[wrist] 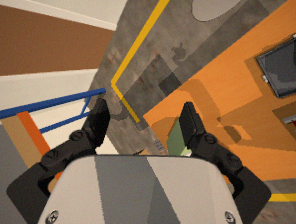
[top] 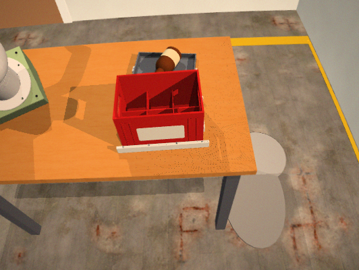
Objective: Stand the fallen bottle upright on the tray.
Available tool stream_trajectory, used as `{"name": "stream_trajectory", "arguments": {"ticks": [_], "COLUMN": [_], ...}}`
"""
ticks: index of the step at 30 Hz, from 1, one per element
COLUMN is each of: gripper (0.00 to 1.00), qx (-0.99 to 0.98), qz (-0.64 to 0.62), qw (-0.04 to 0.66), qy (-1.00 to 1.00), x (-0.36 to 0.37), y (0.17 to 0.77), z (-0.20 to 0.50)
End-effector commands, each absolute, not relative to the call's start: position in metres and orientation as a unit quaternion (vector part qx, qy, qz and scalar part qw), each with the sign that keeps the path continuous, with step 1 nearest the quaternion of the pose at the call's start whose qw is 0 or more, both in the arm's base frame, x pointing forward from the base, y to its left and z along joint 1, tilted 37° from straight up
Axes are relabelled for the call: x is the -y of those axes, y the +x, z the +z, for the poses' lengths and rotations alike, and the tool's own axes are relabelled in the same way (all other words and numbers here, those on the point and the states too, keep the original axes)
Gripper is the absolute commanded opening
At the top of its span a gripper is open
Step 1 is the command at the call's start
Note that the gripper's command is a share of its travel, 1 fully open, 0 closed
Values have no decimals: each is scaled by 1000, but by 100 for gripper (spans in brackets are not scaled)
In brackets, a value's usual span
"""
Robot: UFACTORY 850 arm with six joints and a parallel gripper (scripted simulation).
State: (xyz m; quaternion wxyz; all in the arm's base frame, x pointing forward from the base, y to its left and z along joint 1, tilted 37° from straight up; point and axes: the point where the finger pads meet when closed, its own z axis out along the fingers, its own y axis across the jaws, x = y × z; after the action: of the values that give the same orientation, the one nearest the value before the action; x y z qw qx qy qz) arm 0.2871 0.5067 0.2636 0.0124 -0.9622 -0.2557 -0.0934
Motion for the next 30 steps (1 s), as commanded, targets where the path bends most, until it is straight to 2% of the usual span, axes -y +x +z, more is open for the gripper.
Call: {"name": "stream_trajectory", "arguments": {"ticks": [1, 4, 6, 17, 21, 22, 30], "gripper": [100, 100, 100, 100, 100, 100, 100], "qx": [272, 276, 289, 332, 337, 350, 381], "qz": [-99, -99, -96, -67, -61, -48, -8], "qw": [-32, -42, -77, -177, -190, -215, -269], "qy": [-957, -955, -949, -924, -920, -911, -885], "x": [-472, -463, -430, -316, -300, -265, -178], "y": [334, 344, 376, 458, 467, 485, 519], "z": [243, 239, 224, 184, 179, 169, 147]}}
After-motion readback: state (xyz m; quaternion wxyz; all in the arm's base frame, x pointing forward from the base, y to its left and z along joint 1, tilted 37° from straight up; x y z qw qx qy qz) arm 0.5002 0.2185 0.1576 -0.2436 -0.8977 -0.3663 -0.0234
